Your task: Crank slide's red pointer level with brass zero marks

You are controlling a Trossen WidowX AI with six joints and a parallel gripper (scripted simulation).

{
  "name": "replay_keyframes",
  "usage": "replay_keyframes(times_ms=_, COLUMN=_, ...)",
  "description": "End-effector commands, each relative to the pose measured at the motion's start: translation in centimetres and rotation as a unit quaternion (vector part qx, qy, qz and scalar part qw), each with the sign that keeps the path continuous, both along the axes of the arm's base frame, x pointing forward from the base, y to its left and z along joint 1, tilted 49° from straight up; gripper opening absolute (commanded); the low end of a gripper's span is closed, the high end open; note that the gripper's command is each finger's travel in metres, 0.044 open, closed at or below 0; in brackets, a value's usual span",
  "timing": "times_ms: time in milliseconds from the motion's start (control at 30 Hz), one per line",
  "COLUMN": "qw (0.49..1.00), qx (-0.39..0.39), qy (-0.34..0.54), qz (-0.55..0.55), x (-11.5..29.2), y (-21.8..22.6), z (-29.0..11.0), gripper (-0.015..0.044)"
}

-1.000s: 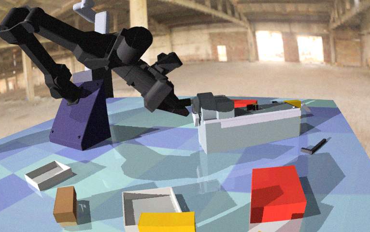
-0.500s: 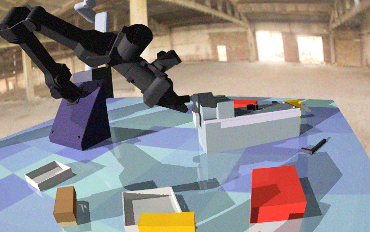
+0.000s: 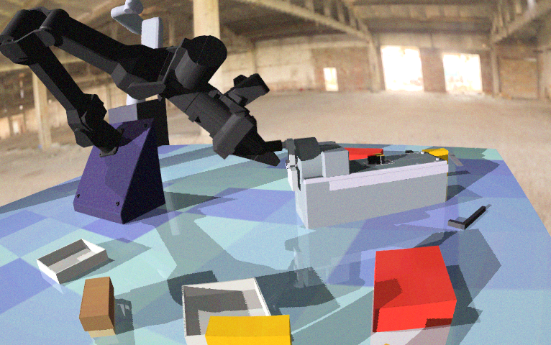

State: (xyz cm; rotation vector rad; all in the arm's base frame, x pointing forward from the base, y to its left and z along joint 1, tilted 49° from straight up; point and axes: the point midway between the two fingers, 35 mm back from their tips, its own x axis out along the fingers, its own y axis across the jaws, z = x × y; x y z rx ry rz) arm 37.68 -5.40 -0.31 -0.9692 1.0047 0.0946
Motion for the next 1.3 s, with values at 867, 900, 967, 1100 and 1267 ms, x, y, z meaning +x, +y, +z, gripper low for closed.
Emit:
replay_keyframes(times_ms=867, qw=1.0, qx=0.004, qy=0.007, qz=0.007, x=-0.71, y=0.8, z=-0.96, gripper=0.0)
replay_keyframes(times_ms=900, qw=1.0, qx=0.004, qy=0.007, qz=0.007, x=-0.72, y=0.81, z=-0.97, gripper=0.0)
replay_keyframes(times_ms=967, qw=1.0, qx=0.004, qy=0.007, qz=0.007, x=-0.73, y=0.81, z=-0.99, gripper=0.0)
replay_keyframes(times_ms=1100, qw=1.0, qx=0.004, qy=0.007, qz=0.007, x=-0.75, y=0.83, z=-1.03, gripper=0.0)
replay_keyframes(times_ms=1267, qw=1.0, qx=0.004, qy=0.007, qz=0.007, x=-0.78, y=0.84, z=-1.08, gripper=0.0)
